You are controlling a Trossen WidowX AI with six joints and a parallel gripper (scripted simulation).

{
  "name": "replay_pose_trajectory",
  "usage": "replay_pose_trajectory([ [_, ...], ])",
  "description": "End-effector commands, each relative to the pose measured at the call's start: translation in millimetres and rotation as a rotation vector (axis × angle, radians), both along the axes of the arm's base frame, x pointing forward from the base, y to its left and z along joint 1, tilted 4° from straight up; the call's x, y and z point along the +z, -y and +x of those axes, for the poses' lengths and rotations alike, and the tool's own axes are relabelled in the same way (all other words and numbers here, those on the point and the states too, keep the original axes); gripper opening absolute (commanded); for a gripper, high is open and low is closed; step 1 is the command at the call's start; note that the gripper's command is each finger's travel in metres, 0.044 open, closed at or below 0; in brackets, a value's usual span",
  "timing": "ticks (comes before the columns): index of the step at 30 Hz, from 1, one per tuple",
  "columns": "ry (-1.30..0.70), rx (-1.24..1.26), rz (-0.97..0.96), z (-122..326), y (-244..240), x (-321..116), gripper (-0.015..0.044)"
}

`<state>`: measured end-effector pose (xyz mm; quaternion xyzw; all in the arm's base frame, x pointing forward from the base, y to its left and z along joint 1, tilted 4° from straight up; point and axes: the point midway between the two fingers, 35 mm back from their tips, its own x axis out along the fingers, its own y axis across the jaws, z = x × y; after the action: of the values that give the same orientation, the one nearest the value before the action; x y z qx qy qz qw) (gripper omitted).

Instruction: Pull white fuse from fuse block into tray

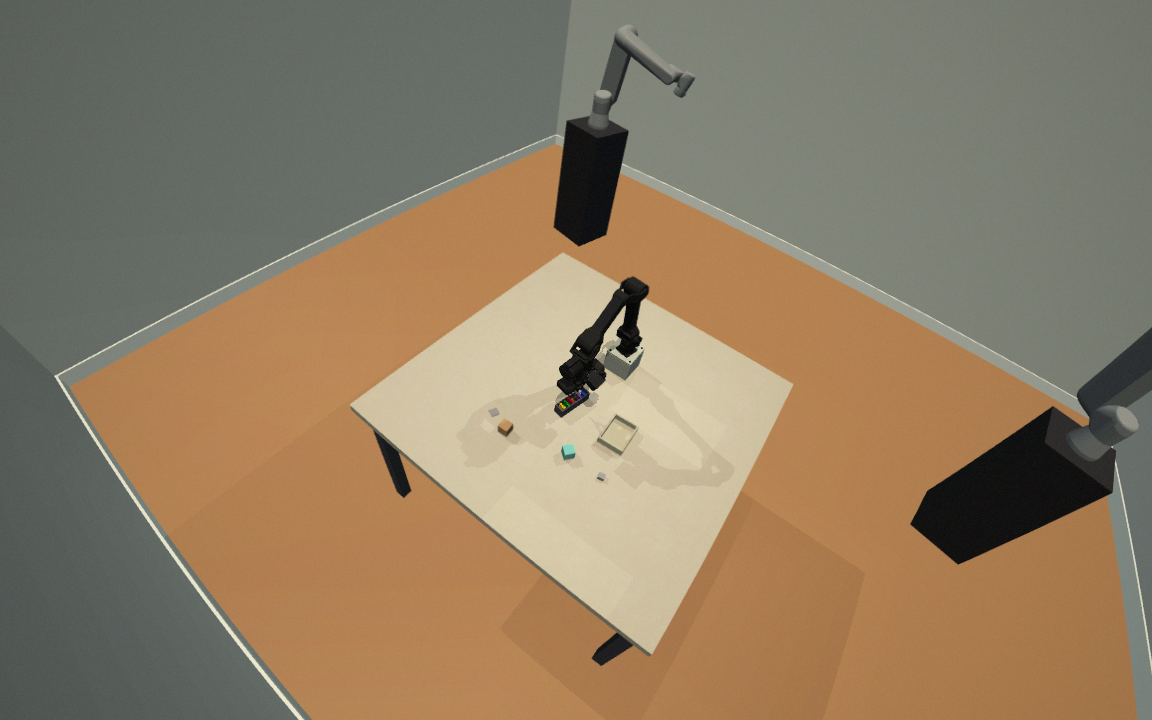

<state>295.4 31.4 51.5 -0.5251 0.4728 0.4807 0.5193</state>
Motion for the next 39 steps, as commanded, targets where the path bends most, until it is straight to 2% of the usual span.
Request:
replay_pose_trajectory([
  [1, 0.001, 0.003, 0.001, 2.8, -15.5, 1.2, 0.0],
  [18, -0.002, 0.004, 0.01, -0.5, -107.8, 2.1, 0.0],
  [34, -0.002, 0.004, 0.018, -31.3, -195.9, 1.1, 0.0],
  [39, -0.002, 0.004, 0.019, -35.5, -203.8, 0.7, 0.0],
])
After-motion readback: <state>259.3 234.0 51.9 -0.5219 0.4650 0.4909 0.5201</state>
